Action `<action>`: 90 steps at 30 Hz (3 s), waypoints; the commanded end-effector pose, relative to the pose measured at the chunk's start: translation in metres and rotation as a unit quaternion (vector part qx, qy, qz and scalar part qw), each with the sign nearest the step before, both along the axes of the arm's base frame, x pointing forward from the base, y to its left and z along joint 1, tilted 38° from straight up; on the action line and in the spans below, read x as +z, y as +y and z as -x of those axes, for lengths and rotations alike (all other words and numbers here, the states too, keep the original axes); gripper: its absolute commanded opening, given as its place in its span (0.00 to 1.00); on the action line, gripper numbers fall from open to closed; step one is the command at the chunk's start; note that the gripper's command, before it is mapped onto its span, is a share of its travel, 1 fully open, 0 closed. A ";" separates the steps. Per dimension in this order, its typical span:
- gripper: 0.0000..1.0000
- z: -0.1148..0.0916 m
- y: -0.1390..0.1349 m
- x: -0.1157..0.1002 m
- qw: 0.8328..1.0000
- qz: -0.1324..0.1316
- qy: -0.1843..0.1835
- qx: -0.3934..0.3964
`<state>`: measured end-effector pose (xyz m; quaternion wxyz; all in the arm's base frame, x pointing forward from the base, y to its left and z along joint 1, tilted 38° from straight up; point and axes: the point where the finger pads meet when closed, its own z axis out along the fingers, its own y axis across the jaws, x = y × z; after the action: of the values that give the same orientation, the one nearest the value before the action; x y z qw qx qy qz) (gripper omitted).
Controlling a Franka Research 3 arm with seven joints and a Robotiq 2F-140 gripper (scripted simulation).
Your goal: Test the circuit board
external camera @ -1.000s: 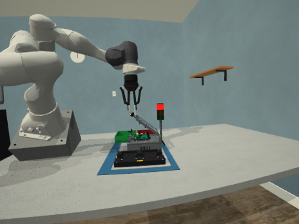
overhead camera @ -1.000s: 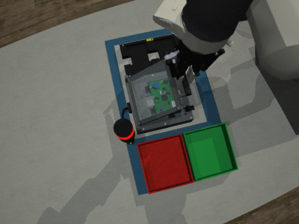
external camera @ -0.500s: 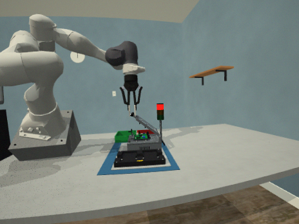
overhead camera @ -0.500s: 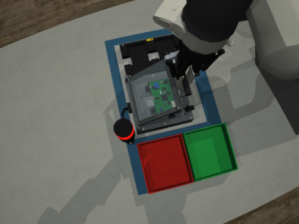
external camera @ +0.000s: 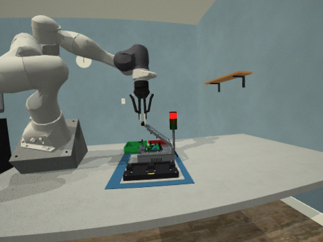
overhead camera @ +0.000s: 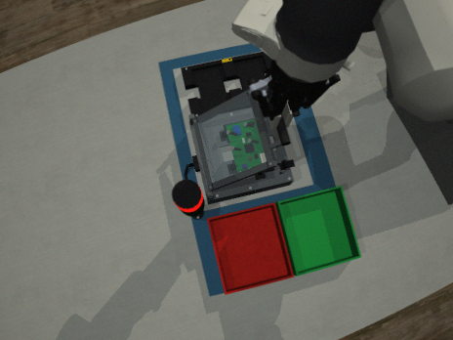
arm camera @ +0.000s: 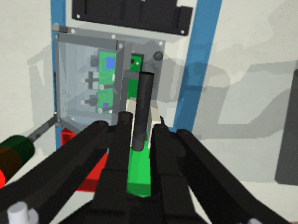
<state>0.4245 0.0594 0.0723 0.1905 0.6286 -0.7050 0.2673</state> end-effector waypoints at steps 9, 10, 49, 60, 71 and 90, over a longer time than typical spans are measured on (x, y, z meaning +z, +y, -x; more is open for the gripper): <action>0.00 0.000 0.000 -0.001 1.000 -0.001 -0.001 0.000; 0.00 0.000 0.000 -0.001 1.000 -0.001 -0.001 0.000; 0.00 -0.022 0.015 0.023 1.000 -0.001 -0.001 0.000; 0.00 -0.040 0.023 0.038 1.000 -0.001 -0.001 0.000; 0.00 -0.044 0.025 0.041 1.000 -0.001 -0.001 0.000; 0.00 -0.044 0.025 0.041 1.000 -0.001 -0.001 0.000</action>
<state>0.4587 0.0795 0.1061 0.2000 0.6248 -0.7094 0.2576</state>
